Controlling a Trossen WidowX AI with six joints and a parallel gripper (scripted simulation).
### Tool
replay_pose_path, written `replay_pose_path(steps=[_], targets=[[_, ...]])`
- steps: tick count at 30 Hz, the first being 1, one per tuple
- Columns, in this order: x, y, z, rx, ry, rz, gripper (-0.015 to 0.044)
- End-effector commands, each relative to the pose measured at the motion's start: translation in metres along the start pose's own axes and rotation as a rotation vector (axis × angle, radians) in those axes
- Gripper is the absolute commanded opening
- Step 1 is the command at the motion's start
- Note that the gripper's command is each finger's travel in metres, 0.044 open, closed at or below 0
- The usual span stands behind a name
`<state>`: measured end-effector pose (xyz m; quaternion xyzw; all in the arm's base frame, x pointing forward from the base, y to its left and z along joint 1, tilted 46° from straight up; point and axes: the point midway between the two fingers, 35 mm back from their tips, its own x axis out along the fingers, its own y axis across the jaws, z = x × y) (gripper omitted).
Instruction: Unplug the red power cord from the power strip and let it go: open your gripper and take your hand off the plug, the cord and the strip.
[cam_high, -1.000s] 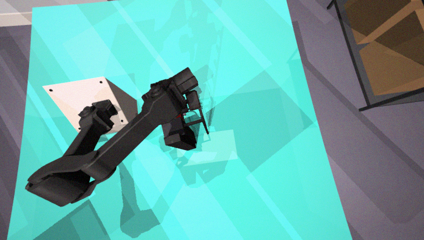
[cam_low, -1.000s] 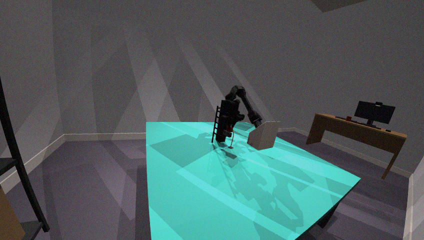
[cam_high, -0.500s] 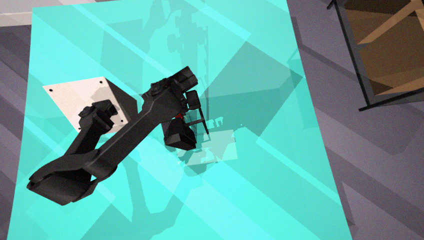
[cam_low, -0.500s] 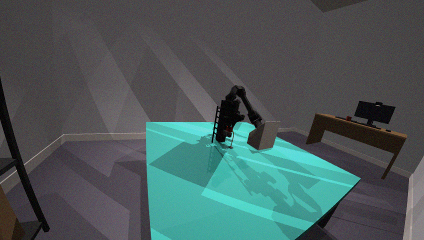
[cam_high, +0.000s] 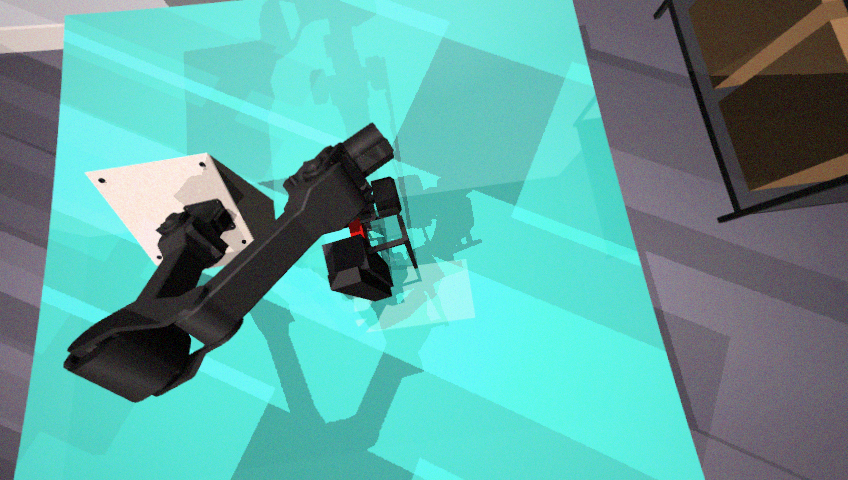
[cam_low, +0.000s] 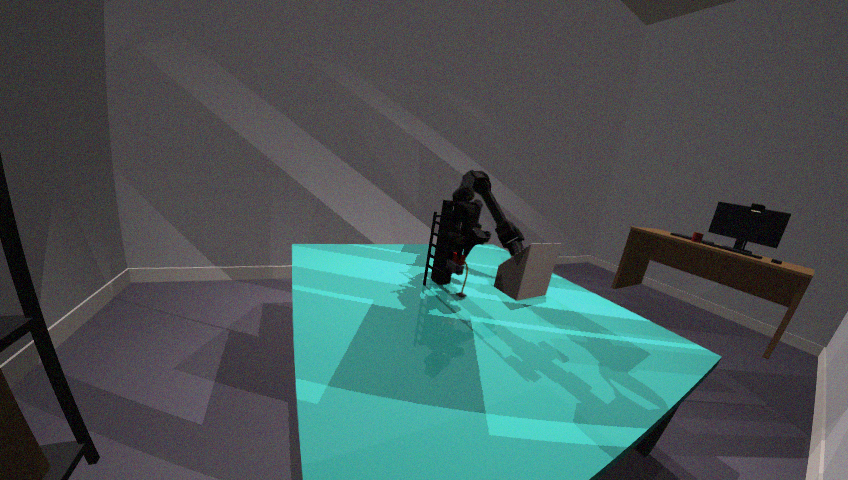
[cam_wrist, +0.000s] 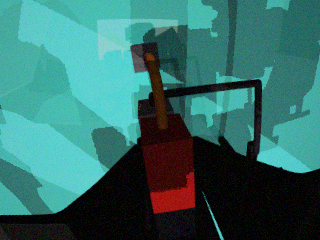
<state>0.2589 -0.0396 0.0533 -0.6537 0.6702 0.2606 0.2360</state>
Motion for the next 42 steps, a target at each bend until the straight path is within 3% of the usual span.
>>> replay_pose_path(steps=[1,16,22,42], targets=[[-0.007,-0.001,0.031,-0.028,-0.065,-0.008,0.0000],[-0.012,0.004,0.054,-0.029,-0.064,-0.007,0.0000],[-0.007,0.003,0.040,-0.006,-0.055,0.004,0.0157],[-0.015,0.002,0.037,-0.030,-0.059,-0.006,0.0160]])
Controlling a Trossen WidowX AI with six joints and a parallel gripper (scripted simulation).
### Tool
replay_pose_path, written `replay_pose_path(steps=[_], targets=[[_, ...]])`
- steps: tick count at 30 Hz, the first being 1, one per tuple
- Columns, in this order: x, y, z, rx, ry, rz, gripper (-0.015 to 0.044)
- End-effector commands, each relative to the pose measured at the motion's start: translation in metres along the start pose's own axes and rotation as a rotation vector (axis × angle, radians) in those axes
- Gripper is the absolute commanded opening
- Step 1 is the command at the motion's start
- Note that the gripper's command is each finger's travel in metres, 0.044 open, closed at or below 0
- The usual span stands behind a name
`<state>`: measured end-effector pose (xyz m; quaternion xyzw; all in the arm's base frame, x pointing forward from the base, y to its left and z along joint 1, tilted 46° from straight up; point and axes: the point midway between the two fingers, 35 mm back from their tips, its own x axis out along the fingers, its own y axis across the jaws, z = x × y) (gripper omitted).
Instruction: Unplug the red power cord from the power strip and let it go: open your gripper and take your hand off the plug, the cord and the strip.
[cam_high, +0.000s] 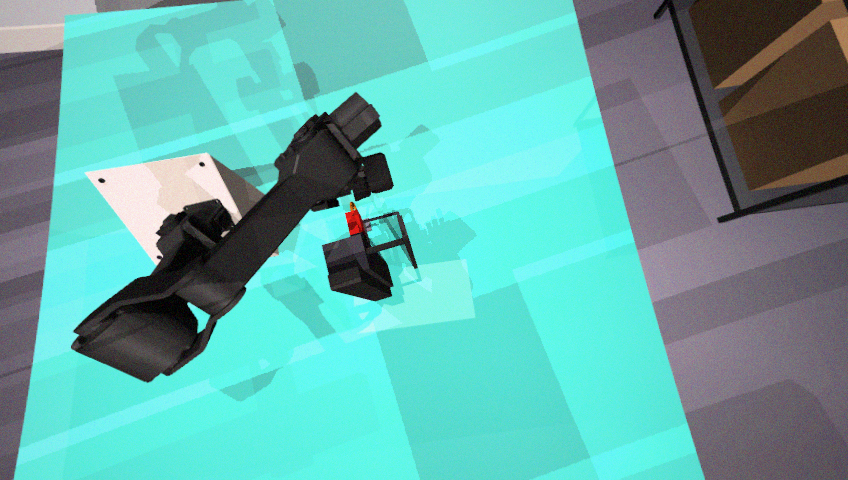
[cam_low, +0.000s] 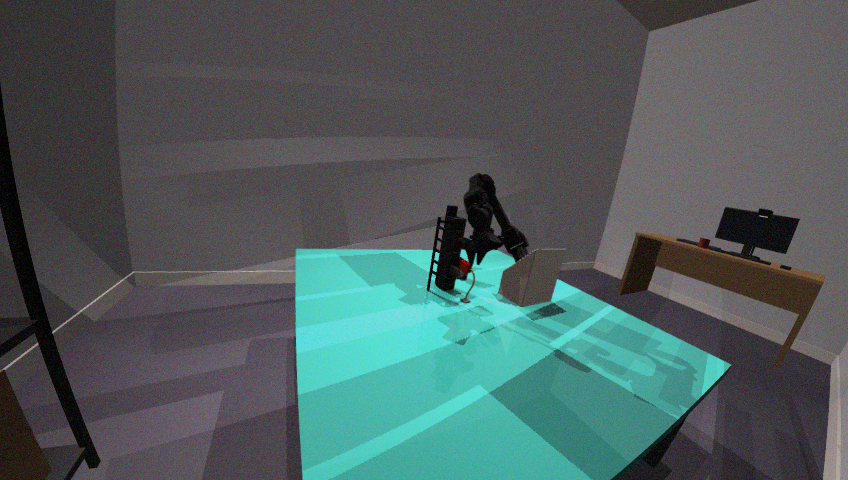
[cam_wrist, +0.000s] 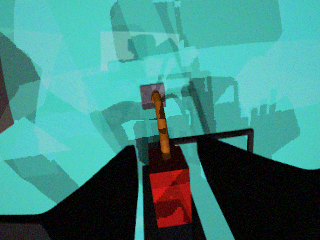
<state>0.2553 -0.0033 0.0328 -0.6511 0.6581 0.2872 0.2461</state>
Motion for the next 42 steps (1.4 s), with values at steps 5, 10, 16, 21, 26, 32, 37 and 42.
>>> replay_pose_path(steps=[5,10,16,21,26,32,37,42], targets=[[-0.001,-0.001,-0.010,-0.002,-0.003,-0.001,0.0160],[-0.001,-0.001,-0.018,-0.002,-0.003,-0.001,0.0160],[-0.001,-0.001,-0.028,-0.002,-0.002,-0.001,0.0160],[-0.001,0.000,-0.036,-0.002,-0.001,-0.001,0.0160],[0.000,0.000,-0.037,-0.002,-0.001,-0.001,0.0160],[0.007,0.000,-0.037,-0.002,-0.001,-0.001,0.0160],[0.011,0.000,-0.037,-0.002,-0.001,-0.001,0.0160],[0.008,-0.001,-0.037,0.003,-0.005,-0.002,0.0055]])
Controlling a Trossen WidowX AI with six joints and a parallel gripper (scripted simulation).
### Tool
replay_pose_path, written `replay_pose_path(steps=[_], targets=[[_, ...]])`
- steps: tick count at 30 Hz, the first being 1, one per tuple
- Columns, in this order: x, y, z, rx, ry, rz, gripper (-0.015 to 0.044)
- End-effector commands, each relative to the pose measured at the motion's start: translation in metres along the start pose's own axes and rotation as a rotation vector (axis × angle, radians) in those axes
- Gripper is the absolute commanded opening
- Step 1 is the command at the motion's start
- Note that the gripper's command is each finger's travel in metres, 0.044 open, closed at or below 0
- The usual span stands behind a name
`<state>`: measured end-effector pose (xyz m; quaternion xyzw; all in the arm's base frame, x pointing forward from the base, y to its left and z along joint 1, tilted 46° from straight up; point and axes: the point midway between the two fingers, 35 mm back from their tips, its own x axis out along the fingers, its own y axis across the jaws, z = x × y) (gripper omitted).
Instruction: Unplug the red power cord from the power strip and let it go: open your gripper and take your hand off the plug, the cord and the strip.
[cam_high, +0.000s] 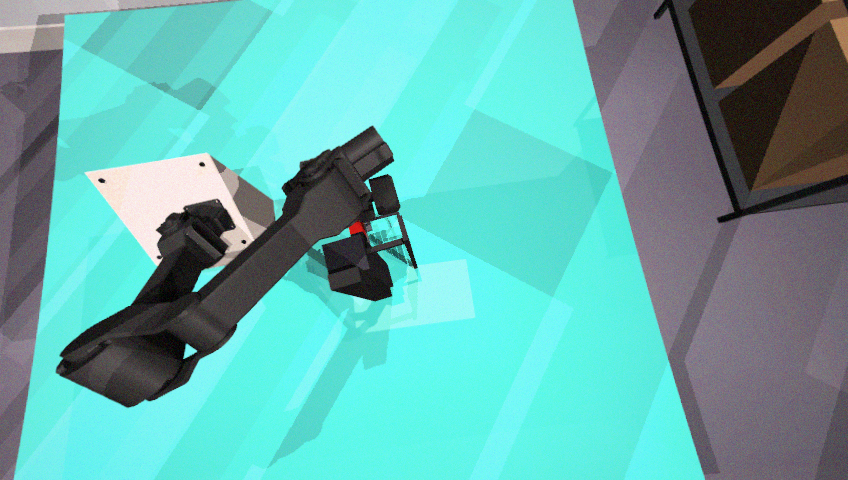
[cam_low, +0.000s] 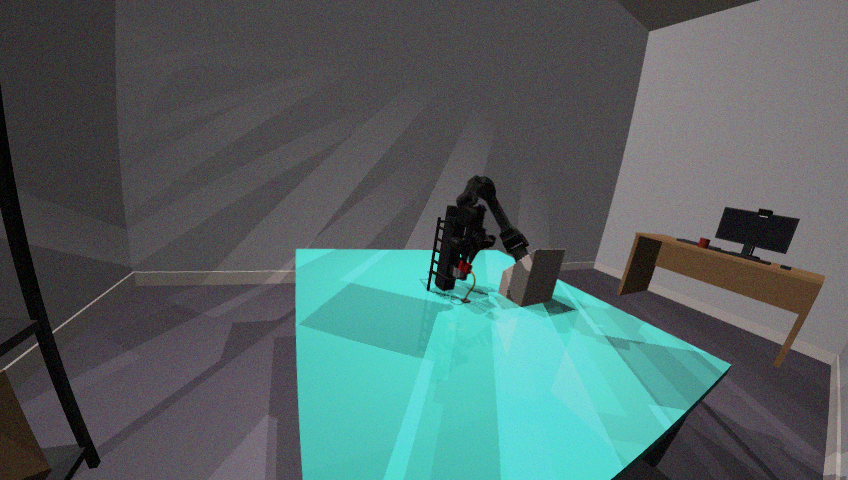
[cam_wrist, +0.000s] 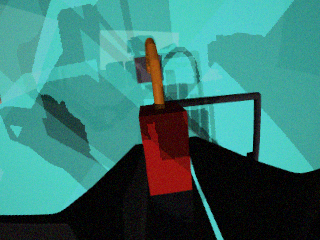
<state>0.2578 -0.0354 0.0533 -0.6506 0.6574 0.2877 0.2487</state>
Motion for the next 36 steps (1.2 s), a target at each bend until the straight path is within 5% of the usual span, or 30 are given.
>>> replay_pose_path(steps=[1,8,28,36], targets=[[0.000,0.000,0.000,0.001,0.000,0.000,0.0048],[0.000,0.000,0.000,0.001,0.000,0.000,0.0002],[-0.001,-0.003,0.029,-0.002,-0.004,-0.001,0.0000],[0.000,-0.001,0.023,-0.004,0.003,0.000,0.0210]])
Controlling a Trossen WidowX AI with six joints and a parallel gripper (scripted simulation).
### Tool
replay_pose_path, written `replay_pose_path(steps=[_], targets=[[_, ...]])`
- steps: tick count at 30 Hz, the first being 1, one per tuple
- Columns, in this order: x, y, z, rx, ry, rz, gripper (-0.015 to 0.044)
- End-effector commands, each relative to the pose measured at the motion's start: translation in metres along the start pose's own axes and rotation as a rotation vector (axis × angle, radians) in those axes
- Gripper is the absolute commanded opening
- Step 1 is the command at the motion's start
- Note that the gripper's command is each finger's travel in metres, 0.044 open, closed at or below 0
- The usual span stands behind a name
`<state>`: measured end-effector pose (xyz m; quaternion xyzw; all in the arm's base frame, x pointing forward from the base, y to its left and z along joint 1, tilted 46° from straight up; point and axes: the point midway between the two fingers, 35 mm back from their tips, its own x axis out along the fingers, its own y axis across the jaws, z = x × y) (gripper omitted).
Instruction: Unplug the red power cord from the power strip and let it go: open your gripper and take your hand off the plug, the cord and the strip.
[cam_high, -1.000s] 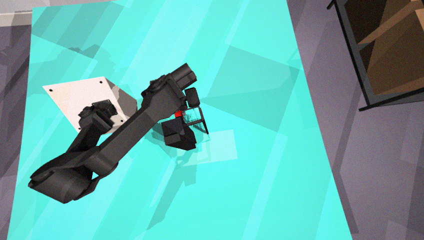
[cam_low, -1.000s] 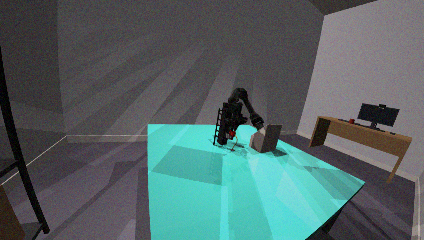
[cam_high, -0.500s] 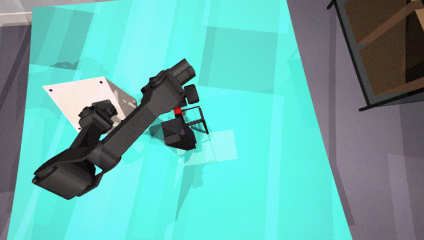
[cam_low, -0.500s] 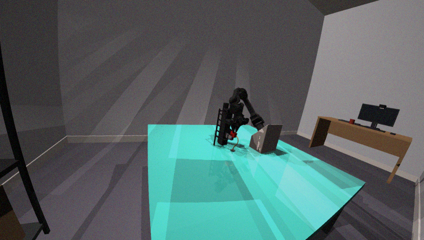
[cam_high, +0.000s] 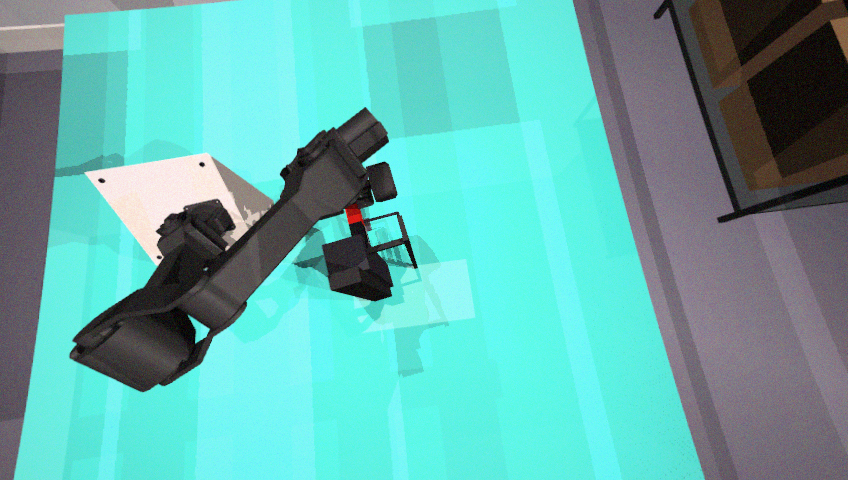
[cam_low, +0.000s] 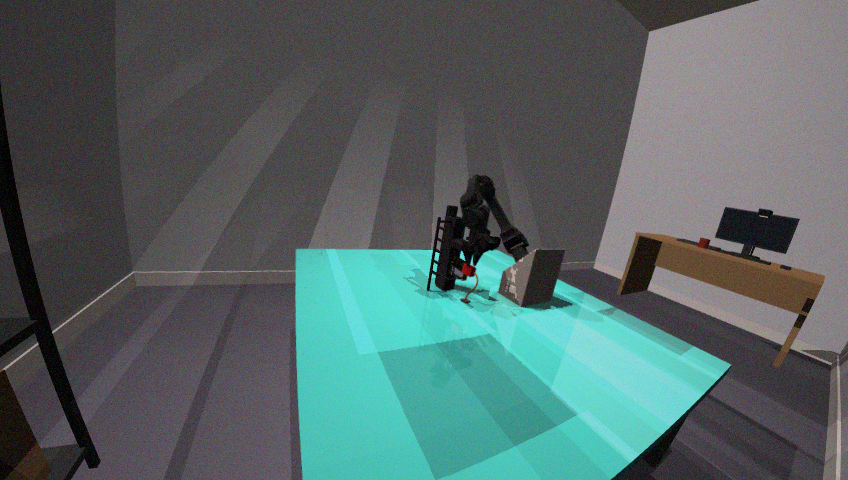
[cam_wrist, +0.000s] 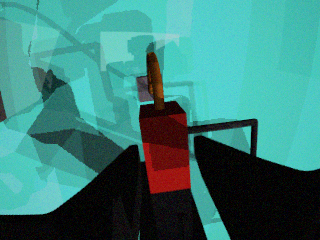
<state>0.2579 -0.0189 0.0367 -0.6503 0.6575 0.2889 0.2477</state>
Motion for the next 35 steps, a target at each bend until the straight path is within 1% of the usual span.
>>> replay_pose_path(steps=[1,6,9,12,14,35], targets=[[0.000,0.000,-0.001,-0.002,0.003,-0.001,0.0236],[0.000,0.000,0.002,-0.002,0.003,-0.001,0.0368],[-0.005,-0.002,0.023,-0.003,-0.001,-0.002,0.0440],[-0.011,0.000,0.053,-0.002,-0.001,-0.002,0.0440],[-0.012,0.000,0.060,-0.002,0.000,-0.002,0.0440],[-0.012,0.000,0.060,-0.002,0.000,-0.002,0.0440]])
